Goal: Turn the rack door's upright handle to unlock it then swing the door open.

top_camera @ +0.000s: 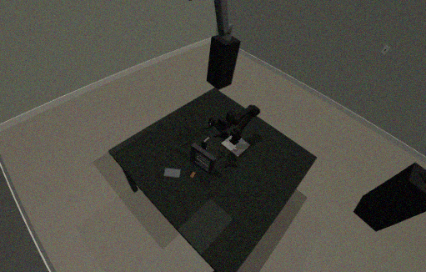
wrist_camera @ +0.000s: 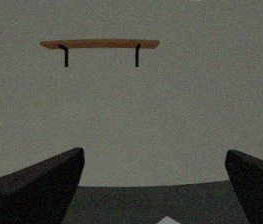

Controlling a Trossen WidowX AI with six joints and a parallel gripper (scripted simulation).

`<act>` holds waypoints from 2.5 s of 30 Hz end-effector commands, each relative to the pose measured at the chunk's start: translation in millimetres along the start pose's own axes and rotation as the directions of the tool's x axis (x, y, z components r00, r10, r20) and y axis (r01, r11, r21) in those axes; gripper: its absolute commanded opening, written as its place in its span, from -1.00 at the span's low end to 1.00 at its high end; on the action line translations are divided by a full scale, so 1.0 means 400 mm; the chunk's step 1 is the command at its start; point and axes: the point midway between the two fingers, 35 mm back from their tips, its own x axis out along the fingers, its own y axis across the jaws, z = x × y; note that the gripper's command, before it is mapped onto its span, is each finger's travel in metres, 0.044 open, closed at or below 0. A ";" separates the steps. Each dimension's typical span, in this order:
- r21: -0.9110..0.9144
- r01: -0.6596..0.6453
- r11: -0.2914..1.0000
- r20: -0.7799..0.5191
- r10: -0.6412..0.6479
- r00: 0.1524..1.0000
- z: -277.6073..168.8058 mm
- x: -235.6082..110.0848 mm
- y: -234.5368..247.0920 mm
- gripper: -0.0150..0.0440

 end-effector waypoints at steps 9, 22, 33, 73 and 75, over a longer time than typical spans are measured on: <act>-0.033 0.003 0.999 -0.162 -0.009 0.987 -0.031 0.047 -0.011 0.52; -0.079 -0.015 0.997 -0.430 -0.021 0.902 -0.093 0.101 -0.033 0.52; -0.100 -0.050 0.994 -0.631 -0.025 0.775 -0.145 0.120 -0.052 0.52; 0.036 -0.202 0.979 -0.998 0.044 0.036 -0.256 0.031 -0.101 0.52; 0.038 -0.202 0.979 -0.998 0.045 0.032 -0.256 0.030 -0.101 0.52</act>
